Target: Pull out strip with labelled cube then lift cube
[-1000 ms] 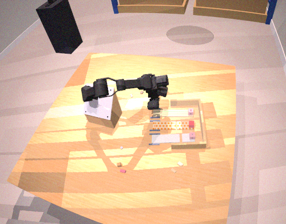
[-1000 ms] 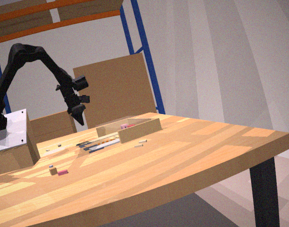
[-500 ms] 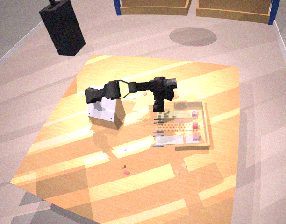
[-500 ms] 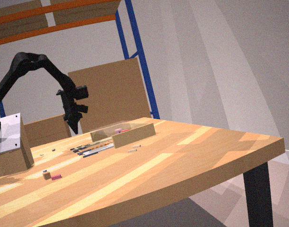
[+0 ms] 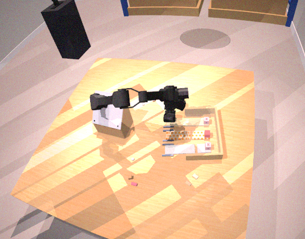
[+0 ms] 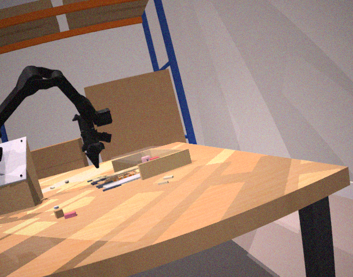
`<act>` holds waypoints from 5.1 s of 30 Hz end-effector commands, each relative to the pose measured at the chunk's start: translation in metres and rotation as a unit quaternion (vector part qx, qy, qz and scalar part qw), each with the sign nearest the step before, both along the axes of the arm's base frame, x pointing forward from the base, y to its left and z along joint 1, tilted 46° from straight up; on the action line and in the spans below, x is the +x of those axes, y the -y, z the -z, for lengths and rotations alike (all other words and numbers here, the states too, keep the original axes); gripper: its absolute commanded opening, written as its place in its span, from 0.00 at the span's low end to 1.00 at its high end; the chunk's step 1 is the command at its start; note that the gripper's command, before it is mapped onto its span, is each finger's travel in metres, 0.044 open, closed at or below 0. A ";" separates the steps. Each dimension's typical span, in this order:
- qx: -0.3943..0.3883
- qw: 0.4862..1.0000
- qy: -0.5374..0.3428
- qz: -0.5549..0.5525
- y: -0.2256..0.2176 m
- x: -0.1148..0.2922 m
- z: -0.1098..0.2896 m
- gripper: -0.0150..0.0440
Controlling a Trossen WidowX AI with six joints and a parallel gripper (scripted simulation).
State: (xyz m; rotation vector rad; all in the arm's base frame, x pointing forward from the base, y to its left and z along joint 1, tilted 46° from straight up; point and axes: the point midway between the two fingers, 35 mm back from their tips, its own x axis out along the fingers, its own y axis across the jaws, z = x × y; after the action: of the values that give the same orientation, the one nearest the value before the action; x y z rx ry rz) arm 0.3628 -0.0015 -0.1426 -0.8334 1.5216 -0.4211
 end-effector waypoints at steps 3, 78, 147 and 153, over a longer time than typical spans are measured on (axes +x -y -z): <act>-0.004 1.000 -0.004 -0.002 0.009 -0.001 0.007 0.25; -0.006 1.000 -0.004 -0.001 0.038 -0.019 0.026 0.25; -0.007 1.000 -0.008 -0.001 0.064 -0.118 0.010 0.25; -0.007 1.000 -0.008 -0.001 0.066 -0.126 0.008 0.25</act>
State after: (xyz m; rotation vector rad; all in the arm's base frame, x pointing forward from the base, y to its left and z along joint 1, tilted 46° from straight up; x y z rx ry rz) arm 0.2508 -0.0609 -0.1502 -0.8362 1.5016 -0.4204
